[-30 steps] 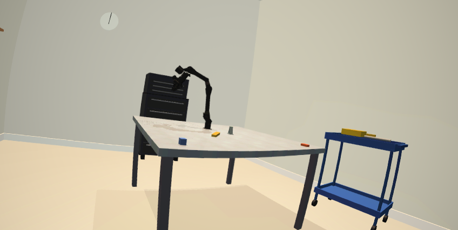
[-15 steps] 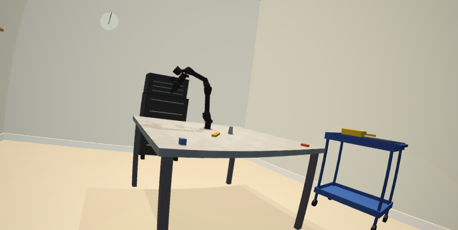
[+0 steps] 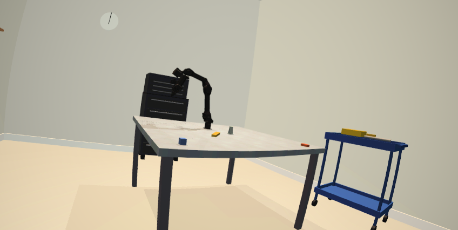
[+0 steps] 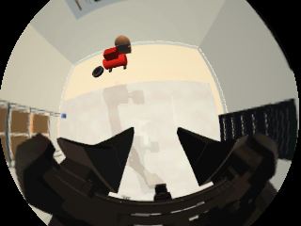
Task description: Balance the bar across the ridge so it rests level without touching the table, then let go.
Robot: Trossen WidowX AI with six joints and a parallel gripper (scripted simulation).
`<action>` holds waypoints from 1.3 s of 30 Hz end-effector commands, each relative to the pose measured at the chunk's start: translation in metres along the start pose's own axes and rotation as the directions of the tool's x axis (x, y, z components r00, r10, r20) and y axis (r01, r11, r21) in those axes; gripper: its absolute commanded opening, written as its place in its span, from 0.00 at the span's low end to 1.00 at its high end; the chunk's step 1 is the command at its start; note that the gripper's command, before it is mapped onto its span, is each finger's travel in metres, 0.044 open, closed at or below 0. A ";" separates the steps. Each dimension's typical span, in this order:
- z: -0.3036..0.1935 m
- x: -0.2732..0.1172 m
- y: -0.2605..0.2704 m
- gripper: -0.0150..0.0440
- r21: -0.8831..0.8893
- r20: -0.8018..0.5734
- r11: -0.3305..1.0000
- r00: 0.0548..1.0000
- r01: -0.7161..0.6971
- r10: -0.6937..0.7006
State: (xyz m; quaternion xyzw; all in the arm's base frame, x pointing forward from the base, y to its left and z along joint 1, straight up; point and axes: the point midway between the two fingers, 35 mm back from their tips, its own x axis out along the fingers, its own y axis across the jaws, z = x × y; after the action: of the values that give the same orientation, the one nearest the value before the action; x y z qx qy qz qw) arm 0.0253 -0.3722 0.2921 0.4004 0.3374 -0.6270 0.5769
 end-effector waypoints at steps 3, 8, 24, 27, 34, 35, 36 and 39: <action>-0.011 0.010 0.036 0.79 -0.070 -0.038 0.996 0.998 -0.049 0.047; -0.020 0.016 0.063 0.79 -0.137 -0.062 0.987 0.996 -0.079 0.071; -0.065 0.029 0.147 0.79 -0.321 -0.154 0.932 0.980 -0.170 0.125; -0.076 0.031 0.161 0.79 -0.351 -0.172 0.918 0.976 -0.185 0.131; -0.103 0.034 0.193 0.79 -0.417 -0.212 0.883 0.968 -0.215 0.136; -0.107 0.034 0.198 0.79 -0.426 -0.218 0.878 0.967 -0.219 0.136; -0.111 0.034 0.202 0.79 -0.436 -0.223 0.872 0.965 -0.223 0.135; -0.124 0.035 0.214 0.79 -0.463 -0.239 0.855 0.962 -0.234 0.134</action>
State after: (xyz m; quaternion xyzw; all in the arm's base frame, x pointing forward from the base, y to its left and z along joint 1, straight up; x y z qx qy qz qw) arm 0.2369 -0.3112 0.2205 0.3389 0.4882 -0.4335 0.6774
